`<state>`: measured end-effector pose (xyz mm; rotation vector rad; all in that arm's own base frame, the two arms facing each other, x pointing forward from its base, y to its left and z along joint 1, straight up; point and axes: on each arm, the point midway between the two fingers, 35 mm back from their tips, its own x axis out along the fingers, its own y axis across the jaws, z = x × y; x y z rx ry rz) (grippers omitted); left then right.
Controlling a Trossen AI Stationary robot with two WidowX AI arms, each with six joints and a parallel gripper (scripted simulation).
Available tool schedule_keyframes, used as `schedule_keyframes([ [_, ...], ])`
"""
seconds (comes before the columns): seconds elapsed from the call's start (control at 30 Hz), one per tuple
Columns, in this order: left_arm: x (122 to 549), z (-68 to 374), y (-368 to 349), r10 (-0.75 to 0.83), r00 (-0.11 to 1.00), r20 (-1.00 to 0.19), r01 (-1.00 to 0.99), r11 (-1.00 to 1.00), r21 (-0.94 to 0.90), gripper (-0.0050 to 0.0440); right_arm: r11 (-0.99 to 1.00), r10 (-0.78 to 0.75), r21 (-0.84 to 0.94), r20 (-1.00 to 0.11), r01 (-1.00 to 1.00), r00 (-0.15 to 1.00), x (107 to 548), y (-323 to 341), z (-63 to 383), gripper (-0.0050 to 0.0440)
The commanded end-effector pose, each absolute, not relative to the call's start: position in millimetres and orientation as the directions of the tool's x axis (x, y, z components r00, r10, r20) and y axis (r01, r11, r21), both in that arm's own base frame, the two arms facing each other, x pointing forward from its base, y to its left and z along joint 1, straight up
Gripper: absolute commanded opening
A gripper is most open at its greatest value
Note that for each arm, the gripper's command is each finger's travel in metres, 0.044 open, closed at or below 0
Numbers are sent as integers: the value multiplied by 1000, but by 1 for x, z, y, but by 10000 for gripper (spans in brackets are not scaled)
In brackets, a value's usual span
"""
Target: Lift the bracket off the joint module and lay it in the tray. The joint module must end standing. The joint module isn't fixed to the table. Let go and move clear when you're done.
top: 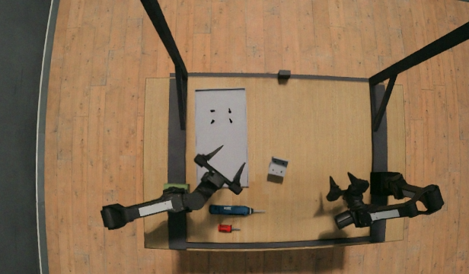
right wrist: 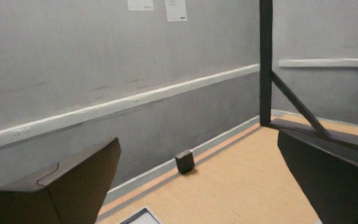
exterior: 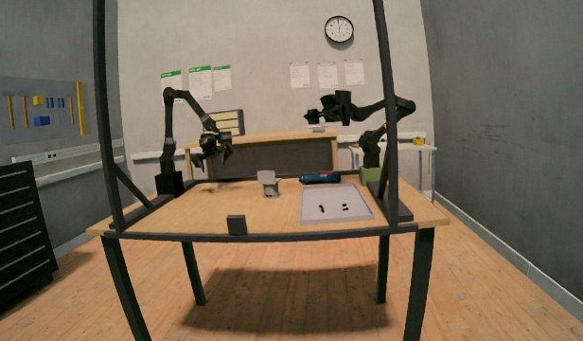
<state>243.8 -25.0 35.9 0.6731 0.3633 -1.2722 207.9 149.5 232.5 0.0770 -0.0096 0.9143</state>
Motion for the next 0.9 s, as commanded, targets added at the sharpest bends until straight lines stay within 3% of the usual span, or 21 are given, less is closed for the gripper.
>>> schedule_keyframes([
  [0.0,247,40,-24,-748,286,-600,950,139,279,440,608,791,54,52,-792,610,208,149,238,440],
  [0.63,248,42,-23,-741,289,-606,949,138,284,440,611,789,48,54,-790,613,209,149,242,440],
  [0.87,257,59,-26,-656,294,-695,956,202,214,440,661,750,78,-74,-746,657,228,144,232,440],
])
